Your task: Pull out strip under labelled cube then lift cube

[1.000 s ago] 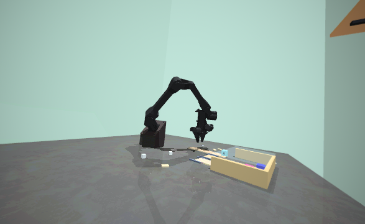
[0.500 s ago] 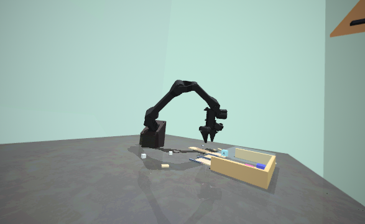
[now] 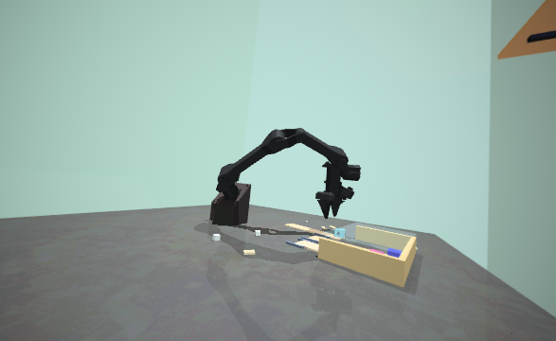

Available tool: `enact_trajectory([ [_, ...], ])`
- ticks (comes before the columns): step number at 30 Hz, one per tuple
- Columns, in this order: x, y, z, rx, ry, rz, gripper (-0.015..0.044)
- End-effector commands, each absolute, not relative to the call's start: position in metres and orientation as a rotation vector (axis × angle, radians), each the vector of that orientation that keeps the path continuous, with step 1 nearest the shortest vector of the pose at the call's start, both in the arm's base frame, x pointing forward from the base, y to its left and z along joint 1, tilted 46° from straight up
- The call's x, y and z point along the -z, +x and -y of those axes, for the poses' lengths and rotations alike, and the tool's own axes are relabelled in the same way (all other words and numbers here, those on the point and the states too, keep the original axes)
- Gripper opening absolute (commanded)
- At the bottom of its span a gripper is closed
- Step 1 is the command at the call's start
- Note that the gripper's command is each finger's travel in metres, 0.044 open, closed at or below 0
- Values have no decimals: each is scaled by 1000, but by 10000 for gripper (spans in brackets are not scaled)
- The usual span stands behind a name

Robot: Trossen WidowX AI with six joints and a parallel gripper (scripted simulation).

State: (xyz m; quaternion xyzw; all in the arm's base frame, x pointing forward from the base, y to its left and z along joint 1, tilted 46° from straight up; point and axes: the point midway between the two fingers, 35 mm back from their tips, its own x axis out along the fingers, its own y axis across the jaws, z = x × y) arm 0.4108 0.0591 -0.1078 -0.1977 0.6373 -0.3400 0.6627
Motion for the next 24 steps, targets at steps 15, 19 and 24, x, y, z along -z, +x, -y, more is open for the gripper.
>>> enact_trajectory([
  [15,109,451,-41,770,-460,-1444,282],
  [19,114,451,-36,770,-460,-1444,250],
  [24,120,451,-30,771,-460,-1444,250],
])
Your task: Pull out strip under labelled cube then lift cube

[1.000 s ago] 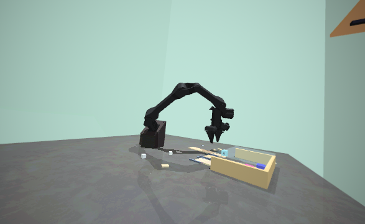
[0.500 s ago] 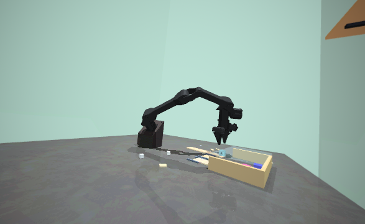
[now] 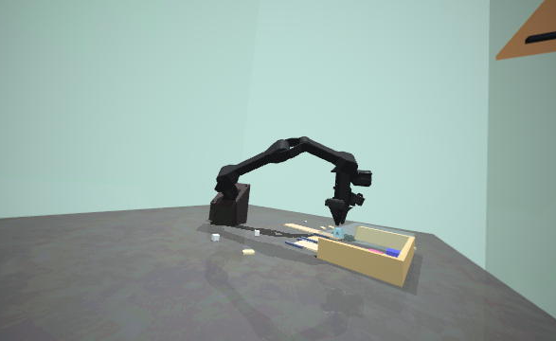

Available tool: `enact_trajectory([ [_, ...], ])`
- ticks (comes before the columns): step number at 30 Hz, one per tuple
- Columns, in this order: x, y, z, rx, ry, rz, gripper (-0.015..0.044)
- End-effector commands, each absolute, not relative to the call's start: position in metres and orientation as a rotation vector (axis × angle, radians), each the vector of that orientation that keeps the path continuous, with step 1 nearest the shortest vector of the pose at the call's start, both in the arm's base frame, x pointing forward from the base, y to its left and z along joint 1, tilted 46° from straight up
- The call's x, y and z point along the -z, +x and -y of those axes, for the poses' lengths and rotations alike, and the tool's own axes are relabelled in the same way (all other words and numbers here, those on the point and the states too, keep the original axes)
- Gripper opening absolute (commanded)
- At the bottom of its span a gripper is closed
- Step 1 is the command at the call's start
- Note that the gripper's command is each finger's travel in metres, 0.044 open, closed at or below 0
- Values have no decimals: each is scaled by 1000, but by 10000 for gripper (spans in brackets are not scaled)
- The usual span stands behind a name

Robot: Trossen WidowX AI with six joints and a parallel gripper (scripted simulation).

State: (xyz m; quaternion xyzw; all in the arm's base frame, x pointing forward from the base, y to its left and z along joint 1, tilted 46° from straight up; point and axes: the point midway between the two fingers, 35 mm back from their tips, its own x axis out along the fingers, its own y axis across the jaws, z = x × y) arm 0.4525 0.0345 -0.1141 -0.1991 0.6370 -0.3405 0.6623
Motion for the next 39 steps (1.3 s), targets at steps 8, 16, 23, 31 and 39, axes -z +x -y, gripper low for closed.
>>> enact_trajectory([
  [8,129,451,-20,771,-461,-1444,250],
  [16,137,449,-11,772,-461,-1444,250],
  [23,142,449,-5,773,-462,-1444,250],
  [31,140,449,-7,773,-454,-1444,118],
  [39,136,444,-10,773,-454,-1444,0],
])
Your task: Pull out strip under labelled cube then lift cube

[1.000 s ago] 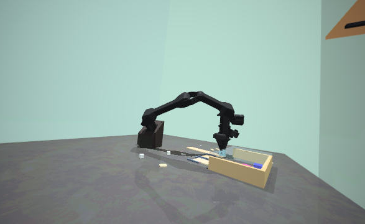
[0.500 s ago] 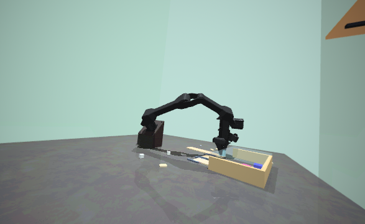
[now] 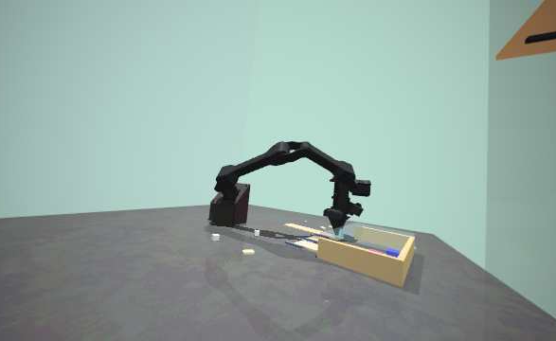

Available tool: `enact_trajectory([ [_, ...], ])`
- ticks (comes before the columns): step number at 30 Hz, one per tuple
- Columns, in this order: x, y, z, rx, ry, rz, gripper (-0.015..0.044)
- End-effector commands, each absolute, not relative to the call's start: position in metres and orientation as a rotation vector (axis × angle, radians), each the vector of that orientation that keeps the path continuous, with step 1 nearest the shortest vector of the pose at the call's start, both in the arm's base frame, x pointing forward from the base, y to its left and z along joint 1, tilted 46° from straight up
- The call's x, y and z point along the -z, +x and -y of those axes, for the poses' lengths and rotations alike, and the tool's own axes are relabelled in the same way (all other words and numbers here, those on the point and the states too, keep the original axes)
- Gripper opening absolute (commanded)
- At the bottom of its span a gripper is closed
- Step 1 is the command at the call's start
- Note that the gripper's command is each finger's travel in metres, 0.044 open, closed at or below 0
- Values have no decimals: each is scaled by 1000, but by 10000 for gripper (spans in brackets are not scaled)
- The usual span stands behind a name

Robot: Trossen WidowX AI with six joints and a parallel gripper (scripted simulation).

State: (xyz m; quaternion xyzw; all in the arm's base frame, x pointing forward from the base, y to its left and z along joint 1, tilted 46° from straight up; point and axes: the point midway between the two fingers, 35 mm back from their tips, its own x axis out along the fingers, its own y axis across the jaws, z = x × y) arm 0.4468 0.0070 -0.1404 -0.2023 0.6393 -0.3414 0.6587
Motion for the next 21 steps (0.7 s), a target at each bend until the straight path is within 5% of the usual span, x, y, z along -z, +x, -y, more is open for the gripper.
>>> enact_trajectory([
  [1,134,441,-12,772,-455,-1444,0],
  [21,100,392,-30,771,-462,-1447,0],
])
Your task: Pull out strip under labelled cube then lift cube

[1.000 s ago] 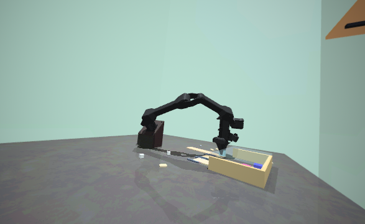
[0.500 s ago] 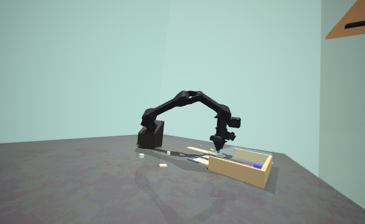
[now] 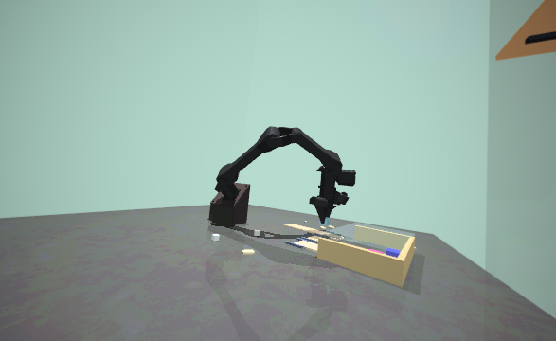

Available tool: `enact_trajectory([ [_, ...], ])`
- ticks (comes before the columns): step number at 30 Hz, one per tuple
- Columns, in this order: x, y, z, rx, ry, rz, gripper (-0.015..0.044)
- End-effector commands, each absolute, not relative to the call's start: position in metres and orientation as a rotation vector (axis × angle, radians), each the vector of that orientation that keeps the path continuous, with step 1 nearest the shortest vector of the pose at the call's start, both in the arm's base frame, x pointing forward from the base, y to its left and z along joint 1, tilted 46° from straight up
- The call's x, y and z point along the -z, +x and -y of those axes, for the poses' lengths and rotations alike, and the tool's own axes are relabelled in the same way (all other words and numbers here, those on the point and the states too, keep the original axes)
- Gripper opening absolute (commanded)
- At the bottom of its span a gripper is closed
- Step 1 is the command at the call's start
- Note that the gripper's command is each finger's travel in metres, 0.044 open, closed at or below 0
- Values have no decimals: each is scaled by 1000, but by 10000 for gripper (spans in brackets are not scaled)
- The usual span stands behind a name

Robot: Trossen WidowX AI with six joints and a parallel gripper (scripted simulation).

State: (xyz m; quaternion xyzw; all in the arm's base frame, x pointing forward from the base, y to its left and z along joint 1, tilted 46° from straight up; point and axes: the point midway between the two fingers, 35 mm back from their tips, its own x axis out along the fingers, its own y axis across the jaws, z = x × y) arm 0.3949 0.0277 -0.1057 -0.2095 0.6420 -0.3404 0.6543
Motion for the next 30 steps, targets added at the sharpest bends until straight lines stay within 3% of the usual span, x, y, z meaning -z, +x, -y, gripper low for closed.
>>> enact_trajectory([
  [1,100,392,-30,771,-462,-1447,0],
  [30,84,305,-20,771,-463,-1451,0],
])
